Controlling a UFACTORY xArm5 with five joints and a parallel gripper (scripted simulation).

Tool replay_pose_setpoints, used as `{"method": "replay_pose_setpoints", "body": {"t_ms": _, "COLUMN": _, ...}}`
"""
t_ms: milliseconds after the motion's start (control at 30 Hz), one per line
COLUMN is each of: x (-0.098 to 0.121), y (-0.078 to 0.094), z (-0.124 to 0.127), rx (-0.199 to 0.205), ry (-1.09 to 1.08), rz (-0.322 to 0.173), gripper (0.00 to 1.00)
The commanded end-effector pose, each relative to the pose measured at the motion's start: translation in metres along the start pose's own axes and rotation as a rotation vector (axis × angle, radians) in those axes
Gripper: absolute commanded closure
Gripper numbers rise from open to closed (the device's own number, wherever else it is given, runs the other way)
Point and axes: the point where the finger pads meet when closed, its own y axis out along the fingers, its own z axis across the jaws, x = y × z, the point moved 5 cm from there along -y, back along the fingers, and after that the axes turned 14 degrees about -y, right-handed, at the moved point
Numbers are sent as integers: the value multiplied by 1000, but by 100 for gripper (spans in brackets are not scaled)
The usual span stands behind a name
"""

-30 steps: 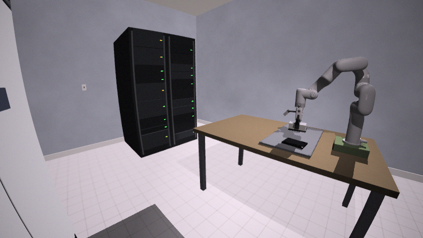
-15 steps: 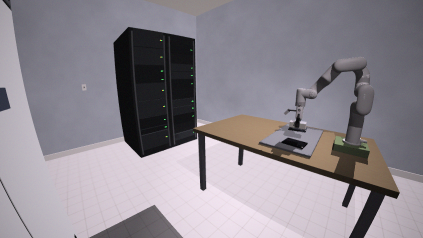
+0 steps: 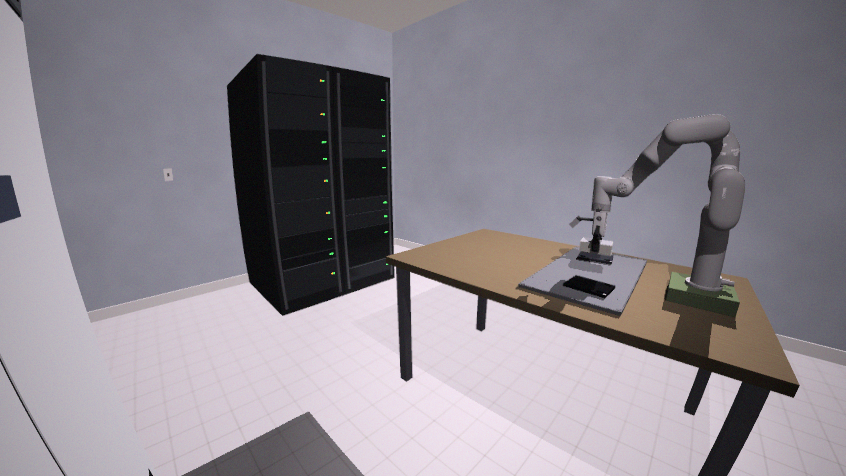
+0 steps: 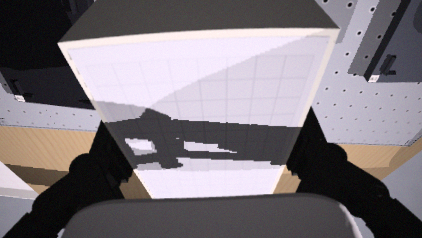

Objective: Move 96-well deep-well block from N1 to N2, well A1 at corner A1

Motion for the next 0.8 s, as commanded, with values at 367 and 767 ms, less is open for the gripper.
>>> {"method": "replay_pose_setpoints", "body": {"t_ms": 367, "x": 8, "y": -2, "z": 45, "rx": 4, "ry": 0, "rz": 4, "gripper": 100}}
{"method": "replay_pose_setpoints", "body": {"t_ms": 767, "x": 15, "y": -2, "z": 84, "rx": 6, "ry": 0, "rz": 4, "gripper": 100}}
